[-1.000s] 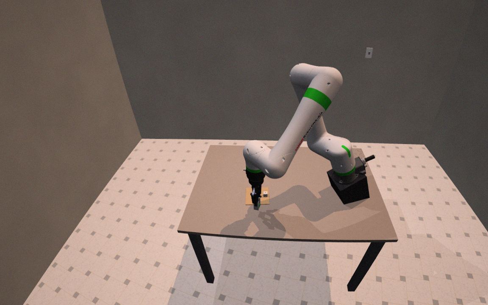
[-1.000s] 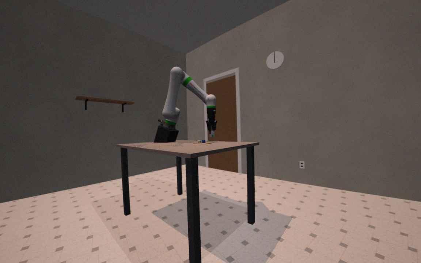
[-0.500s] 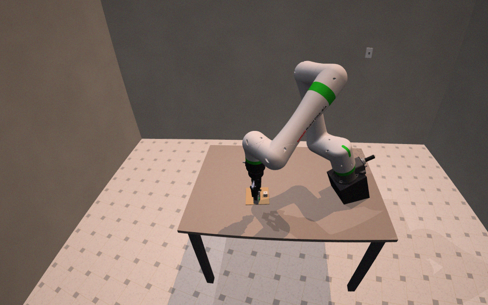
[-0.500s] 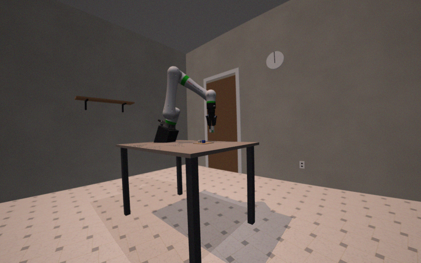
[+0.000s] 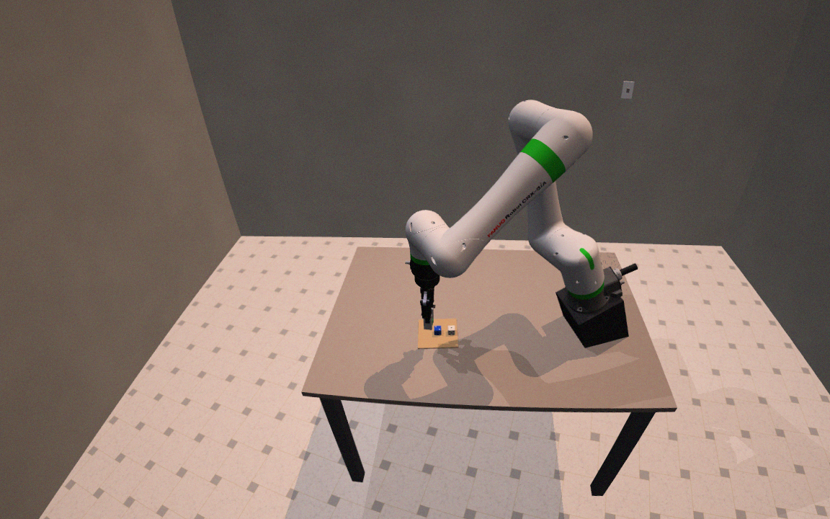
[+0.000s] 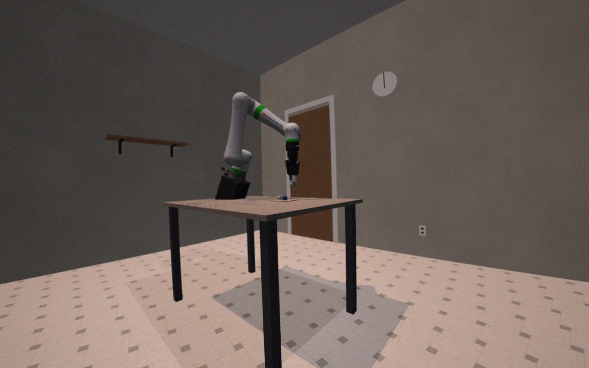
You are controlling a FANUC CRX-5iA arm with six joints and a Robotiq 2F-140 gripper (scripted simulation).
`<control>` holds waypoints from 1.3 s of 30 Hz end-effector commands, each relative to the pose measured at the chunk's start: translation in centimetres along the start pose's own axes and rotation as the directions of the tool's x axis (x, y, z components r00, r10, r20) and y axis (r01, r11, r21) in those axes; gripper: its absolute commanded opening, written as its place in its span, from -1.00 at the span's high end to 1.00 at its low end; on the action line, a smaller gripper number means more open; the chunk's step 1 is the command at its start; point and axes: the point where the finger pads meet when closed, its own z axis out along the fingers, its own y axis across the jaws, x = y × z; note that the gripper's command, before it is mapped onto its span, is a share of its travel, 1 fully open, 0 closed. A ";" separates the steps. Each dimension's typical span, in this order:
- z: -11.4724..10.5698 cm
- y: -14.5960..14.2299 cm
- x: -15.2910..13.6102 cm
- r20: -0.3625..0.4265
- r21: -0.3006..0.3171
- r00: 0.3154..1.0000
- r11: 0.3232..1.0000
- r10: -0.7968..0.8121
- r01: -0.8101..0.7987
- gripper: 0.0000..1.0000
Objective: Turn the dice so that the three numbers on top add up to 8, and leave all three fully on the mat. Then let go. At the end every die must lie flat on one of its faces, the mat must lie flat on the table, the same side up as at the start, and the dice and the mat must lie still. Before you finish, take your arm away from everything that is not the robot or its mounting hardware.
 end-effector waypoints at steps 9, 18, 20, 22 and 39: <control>0.0 -5.6 -2.9 -0.014 -0.035 0.991 0.990 -0.135 0.134 0.75; 0.0 -5.6 -2.9 -0.014 -0.035 0.991 0.990 -0.135 0.134 0.75; 0.1 -5.6 -2.9 -0.015 -0.035 0.991 0.990 -0.135 0.134 0.75; 0.2 -5.6 -2.9 -0.015 -0.035 0.991 0.990 -0.135 0.134 0.75; 6.1 -5.5 -2.9 -0.016 -0.035 0.991 0.990 -0.135 0.134 0.75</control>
